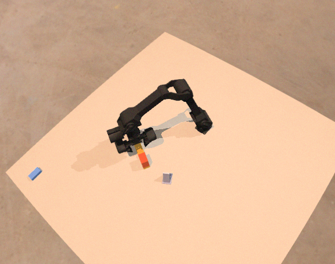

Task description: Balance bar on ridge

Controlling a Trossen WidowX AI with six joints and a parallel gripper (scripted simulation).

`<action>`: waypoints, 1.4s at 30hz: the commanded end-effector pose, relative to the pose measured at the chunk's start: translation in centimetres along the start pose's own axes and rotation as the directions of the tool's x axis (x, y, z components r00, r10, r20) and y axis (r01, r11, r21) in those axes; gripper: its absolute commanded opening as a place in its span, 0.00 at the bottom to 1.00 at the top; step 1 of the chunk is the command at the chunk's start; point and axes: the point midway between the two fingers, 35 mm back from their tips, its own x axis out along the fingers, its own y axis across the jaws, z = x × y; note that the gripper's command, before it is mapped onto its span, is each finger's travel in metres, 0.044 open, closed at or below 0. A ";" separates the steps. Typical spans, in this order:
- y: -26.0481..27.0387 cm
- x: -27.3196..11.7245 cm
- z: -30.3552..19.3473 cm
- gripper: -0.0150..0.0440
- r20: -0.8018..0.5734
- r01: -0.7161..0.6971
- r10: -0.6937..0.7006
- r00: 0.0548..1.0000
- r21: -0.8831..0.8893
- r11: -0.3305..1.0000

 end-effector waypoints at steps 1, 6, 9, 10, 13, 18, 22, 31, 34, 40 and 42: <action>-0.3 1.3 0.1 0.79 0.005 0.006 -0.006 1.000 0.004 1.000; -0.3 1.4 0.1 0.79 0.005 0.006 -0.006 1.000 0.004 1.000; -0.3 1.8 0.1 0.79 0.005 0.006 -0.006 1.000 0.004 1.000; -0.3 2.0 0.1 0.79 0.005 0.006 -0.006 1.000 0.004 1.000; -0.3 2.5 0.1 0.79 0.005 0.006 -0.006 1.000 0.004 1.000; -0.3 3.3 0.1 0.79 0.005 0.006 -0.006 1.000 0.004 1.000; -0.3 3.8 0.1 0.79 0.005 0.006 -0.006 1.000 0.004 1.000; -0.3 3.9 0.1 0.79 0.005 0.006 -0.006 1.000 0.004 1.000; -0.3 3.9 0.1 0.79 0.005 0.006 -0.006 1.000 0.004 1.000; -0.3 3.7 0.0 0.70 0.000 0.004 -0.004 1.000 0.000 1.000; -0.3 3.7 0.0 0.61 0.000 0.004 -0.004 1.000 0.000 1.000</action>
